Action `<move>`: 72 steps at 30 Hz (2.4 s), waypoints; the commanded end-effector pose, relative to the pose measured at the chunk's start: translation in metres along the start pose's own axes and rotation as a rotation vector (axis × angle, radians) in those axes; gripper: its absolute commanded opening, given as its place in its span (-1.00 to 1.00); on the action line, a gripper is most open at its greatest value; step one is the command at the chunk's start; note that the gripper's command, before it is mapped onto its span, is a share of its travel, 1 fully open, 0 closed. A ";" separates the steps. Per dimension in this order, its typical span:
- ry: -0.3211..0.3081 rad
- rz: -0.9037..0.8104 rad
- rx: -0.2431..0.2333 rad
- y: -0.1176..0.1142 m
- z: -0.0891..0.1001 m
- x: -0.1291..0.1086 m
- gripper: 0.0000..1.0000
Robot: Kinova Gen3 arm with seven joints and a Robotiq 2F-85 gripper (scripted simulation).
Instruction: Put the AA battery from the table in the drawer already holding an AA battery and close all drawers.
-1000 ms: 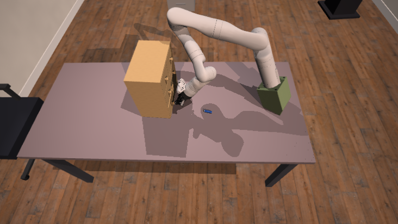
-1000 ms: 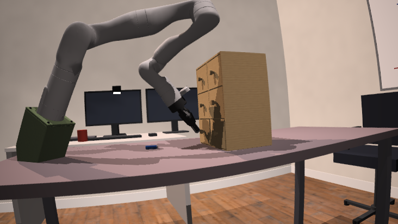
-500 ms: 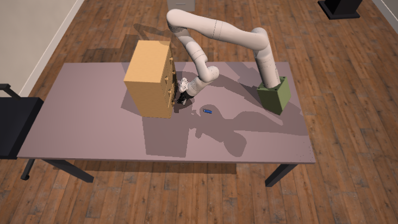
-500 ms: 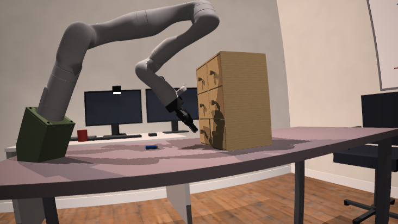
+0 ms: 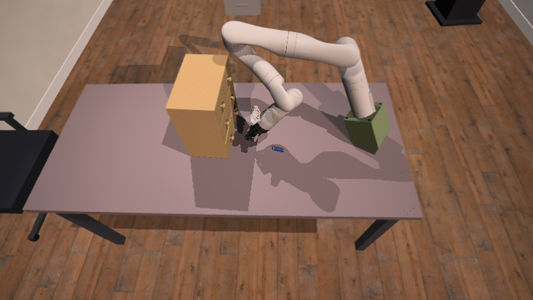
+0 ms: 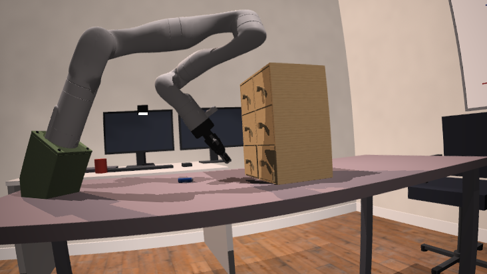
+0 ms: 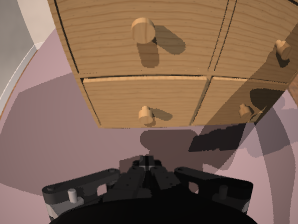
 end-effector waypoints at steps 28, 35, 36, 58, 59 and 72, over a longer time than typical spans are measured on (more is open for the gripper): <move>0.001 0.002 -0.004 0.000 0.067 -0.022 -1.00; -0.004 0.002 -0.004 0.000 0.068 -0.023 -1.00; -0.006 0.002 -0.004 0.000 0.068 -0.023 -1.00; -0.110 0.002 -0.007 0.000 0.089 -0.030 -1.00; -0.118 0.002 -0.007 0.000 0.091 -0.030 -1.00; -0.226 0.002 -0.011 0.000 0.112 -0.037 -1.00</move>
Point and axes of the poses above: the point where the finger pads meet when closed, its own z axis back along the fingers, its own y axis across the jaws, x = y × z, the point moved 8 cm from there along z, back along the fingers, and after that the axes turned 2 degrees about z, right-handed, at the moved point
